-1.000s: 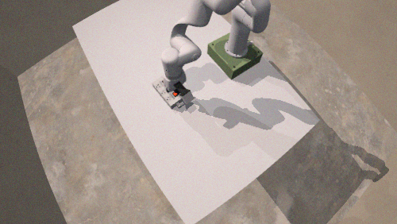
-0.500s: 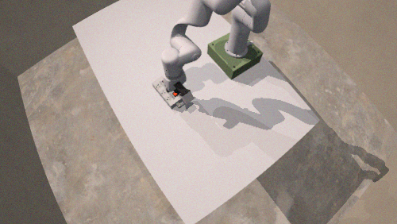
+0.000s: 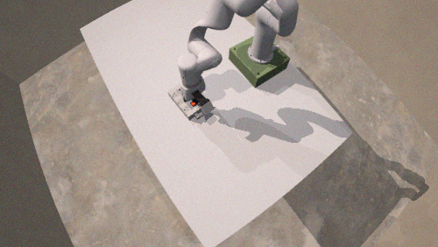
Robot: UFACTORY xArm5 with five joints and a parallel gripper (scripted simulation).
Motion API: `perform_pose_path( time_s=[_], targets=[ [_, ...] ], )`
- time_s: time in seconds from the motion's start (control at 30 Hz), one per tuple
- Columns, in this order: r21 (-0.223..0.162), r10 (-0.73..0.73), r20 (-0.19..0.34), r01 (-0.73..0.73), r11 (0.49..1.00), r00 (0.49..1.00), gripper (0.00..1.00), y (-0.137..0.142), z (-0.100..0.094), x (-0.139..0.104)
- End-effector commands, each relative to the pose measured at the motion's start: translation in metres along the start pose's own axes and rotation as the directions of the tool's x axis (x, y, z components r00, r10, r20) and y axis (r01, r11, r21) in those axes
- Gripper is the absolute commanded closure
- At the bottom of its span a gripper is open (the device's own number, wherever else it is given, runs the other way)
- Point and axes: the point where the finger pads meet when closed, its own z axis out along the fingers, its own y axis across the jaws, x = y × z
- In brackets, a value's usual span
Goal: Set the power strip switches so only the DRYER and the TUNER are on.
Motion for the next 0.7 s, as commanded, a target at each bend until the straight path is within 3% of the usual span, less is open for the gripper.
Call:
perform_pose_path(
  time_s=[0.0, 0.67],
  targets=[
    [-0.003, 0.0, 0.0, 0.0, 1.0, 1.0, 1.0, 0.0012, -0.0001, 0.0],
    [-0.003, 0.0, 0.0, 0.0, 1.0, 1.0, 1.0, 0.0011, 0.0063, -0.0001]
  ],
)
